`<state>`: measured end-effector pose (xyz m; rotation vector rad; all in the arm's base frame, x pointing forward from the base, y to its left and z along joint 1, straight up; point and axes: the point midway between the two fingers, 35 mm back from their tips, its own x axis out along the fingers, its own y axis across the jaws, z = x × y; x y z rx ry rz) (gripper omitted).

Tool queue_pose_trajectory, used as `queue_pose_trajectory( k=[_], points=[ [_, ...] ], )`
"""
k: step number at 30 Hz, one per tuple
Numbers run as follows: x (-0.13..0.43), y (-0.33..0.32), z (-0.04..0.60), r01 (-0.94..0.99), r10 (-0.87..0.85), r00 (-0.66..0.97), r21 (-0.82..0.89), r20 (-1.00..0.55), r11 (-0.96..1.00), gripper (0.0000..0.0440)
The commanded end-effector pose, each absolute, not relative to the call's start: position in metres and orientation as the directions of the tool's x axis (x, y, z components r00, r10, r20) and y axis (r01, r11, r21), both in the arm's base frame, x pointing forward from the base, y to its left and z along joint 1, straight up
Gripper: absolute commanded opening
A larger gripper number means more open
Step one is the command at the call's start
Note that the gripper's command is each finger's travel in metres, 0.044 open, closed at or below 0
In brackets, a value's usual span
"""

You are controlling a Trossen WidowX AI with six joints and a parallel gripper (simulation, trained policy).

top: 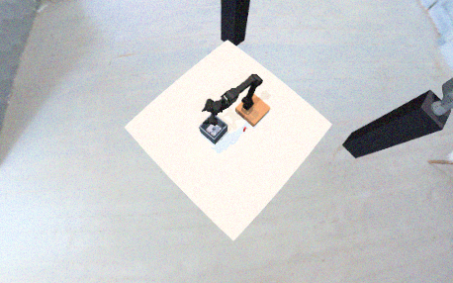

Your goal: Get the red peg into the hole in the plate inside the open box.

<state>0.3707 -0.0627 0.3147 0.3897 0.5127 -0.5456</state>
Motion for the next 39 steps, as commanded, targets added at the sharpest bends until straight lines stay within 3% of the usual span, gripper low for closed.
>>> queue_pose_trajectory(
  k=[1, 20, 39],
  points=[
    [0.361, -0.035, 0.298, 0.553, -0.293, 0.731, 0.284, -0.616, 0.783, 0.0439],
    [0.279, 0.070, 0.220, 0.639, 0.081, 0.484, 0.415, -0.871, 0.647, 0.0436],
    [0.186, 0.117, 0.160, 0.878, 0.181, 0.093, 0.166, -0.979, 0.448, 0.0437]
  ],
)
